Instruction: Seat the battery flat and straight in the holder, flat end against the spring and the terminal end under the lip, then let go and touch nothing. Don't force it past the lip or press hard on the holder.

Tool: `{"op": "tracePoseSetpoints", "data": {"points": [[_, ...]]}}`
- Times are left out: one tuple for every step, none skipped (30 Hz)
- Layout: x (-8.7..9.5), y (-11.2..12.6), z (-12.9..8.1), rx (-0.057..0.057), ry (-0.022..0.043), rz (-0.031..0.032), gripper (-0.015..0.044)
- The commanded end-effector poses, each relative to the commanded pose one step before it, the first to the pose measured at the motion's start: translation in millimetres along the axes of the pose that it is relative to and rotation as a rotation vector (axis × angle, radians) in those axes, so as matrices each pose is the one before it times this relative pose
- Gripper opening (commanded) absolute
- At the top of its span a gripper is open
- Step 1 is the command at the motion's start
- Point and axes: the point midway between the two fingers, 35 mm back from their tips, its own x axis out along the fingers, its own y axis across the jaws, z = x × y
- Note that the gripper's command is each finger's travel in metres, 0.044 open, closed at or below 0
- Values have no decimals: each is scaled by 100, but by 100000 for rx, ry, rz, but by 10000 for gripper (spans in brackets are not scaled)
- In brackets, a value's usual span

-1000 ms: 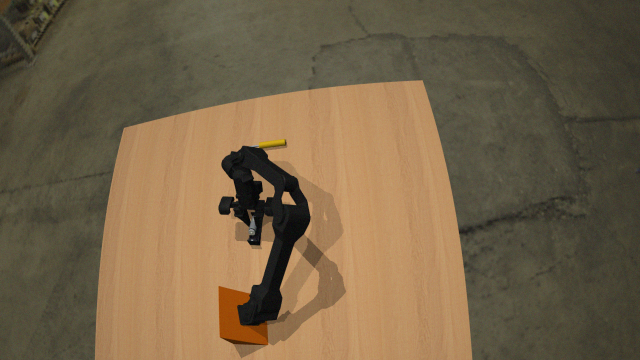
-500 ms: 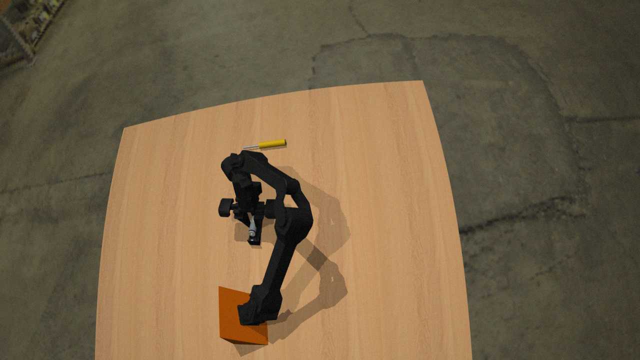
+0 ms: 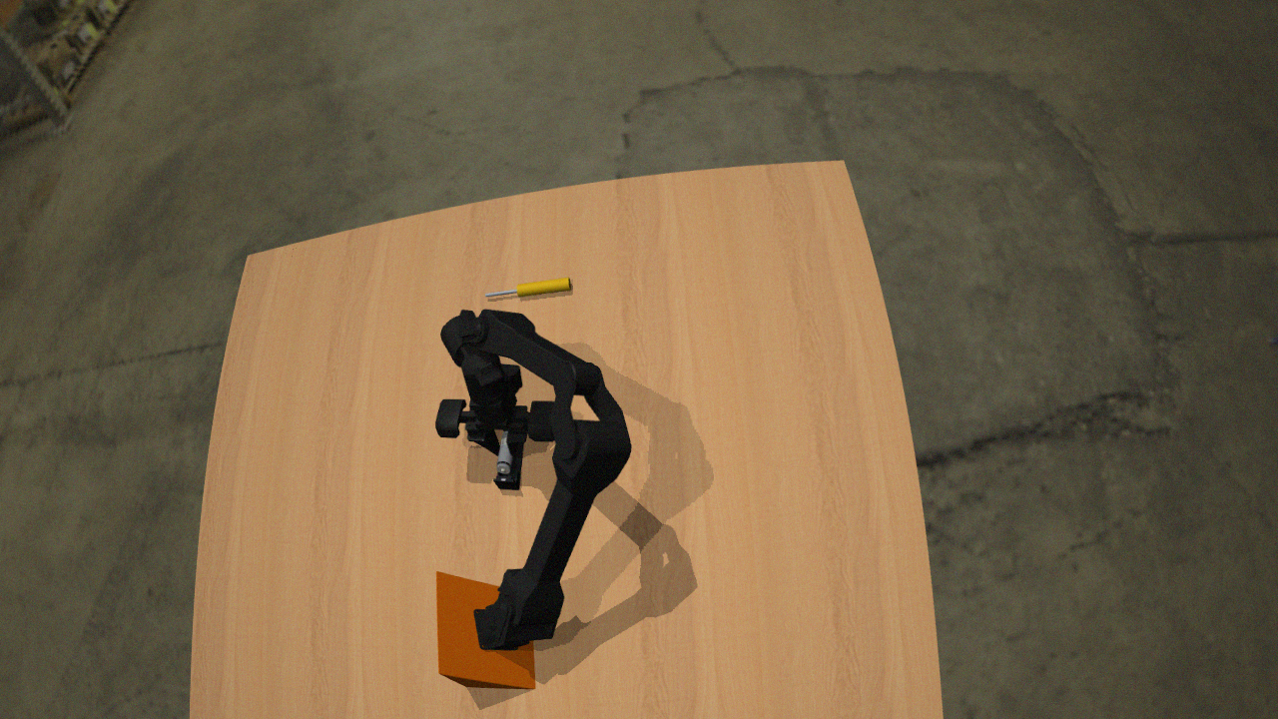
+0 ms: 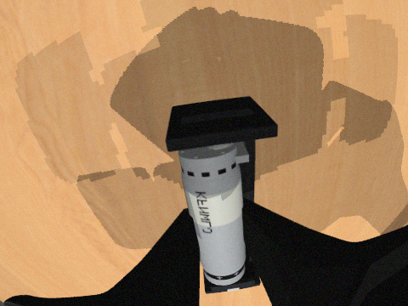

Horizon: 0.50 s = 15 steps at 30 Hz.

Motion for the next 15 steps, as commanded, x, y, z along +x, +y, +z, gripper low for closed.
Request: {"op": "tracePoseSetpoints", "data": {"points": [[-41,-146,248,394,-3328,-52,72],[17,-3,-17,-12,-450,23,72],[17,-3,-17,-12,-449,22,72],[17,-3,-17,-11,-449,21,72],[17,-4,-18,-10,-448,20,72],[17,-4,-18,-10,-448,19,72],[16,-4,-18,-9,-448,18,72],[16,-4,-19,-8,-447,17,72],[16,-4,-19,-8,-447,16,72],[16,-5,-19,-7,-446,15,72],[17,-7,-20,-5,-428,26,72],[17,-7,-20,-4,-428,25,72],[16,-7,-21,-4,-427,24,72],[16,-7,-21,-3,-427,23,72],[16,-8,-21,-2,-427,22,72]]}}
